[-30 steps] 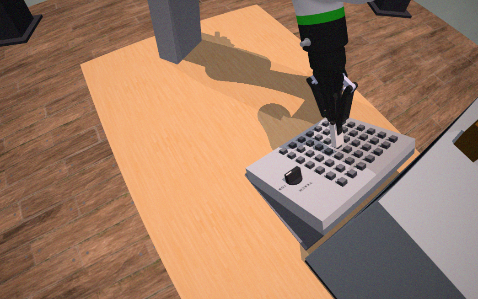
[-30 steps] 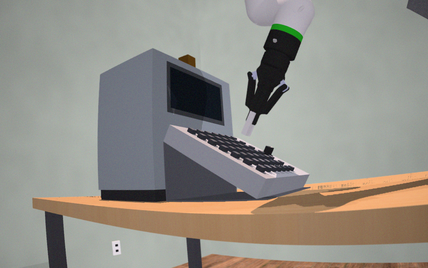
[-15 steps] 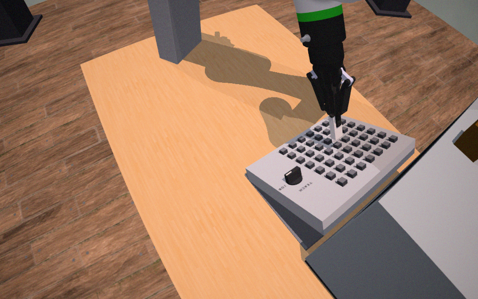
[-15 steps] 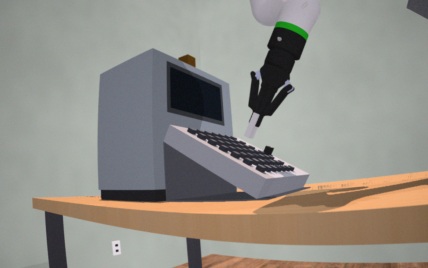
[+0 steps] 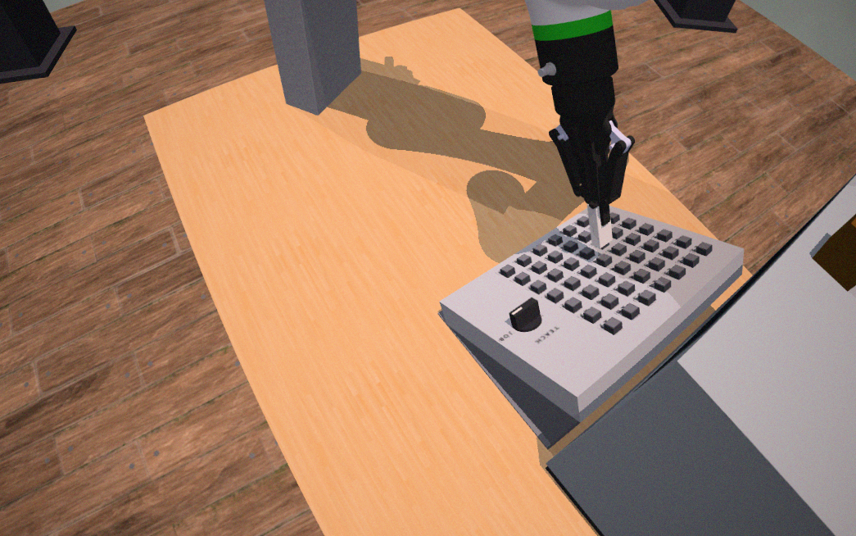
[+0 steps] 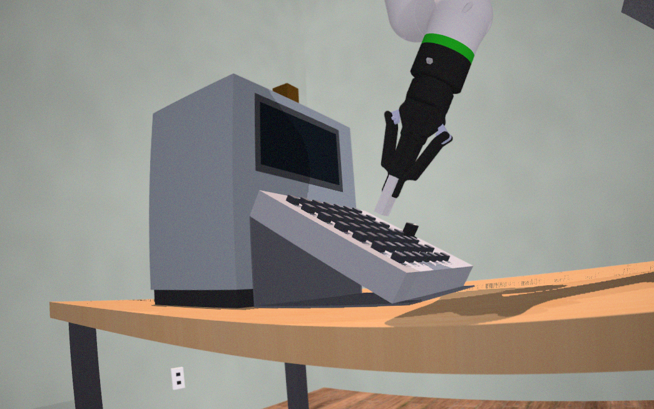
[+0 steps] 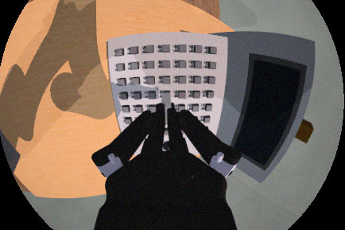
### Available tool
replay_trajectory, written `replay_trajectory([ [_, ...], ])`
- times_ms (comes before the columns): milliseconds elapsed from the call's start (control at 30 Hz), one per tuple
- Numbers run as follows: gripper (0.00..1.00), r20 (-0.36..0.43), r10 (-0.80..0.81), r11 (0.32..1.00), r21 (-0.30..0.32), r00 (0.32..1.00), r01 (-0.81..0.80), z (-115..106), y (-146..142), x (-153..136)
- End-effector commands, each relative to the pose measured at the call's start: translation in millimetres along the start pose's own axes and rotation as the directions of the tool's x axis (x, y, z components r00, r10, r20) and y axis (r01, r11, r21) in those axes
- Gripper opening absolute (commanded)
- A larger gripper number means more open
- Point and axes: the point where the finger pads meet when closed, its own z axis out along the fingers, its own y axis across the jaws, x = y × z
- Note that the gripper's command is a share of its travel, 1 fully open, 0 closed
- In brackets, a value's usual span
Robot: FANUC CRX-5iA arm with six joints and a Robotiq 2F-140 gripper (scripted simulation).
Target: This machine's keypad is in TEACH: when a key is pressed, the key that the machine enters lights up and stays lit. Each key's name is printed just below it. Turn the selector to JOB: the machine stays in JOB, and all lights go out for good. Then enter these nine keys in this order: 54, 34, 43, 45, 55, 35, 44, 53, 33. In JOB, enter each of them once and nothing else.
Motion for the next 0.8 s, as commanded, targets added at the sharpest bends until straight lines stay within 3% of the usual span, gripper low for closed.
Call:
replay_trajectory([
  [0,0.0,0.0,-0.001,1.0,-0.001,1.0,0.001,5,1,0],
  [767,0.0,0.0,-0.001,1.0,-0.001,1.0,0.001,18,1,0],
])
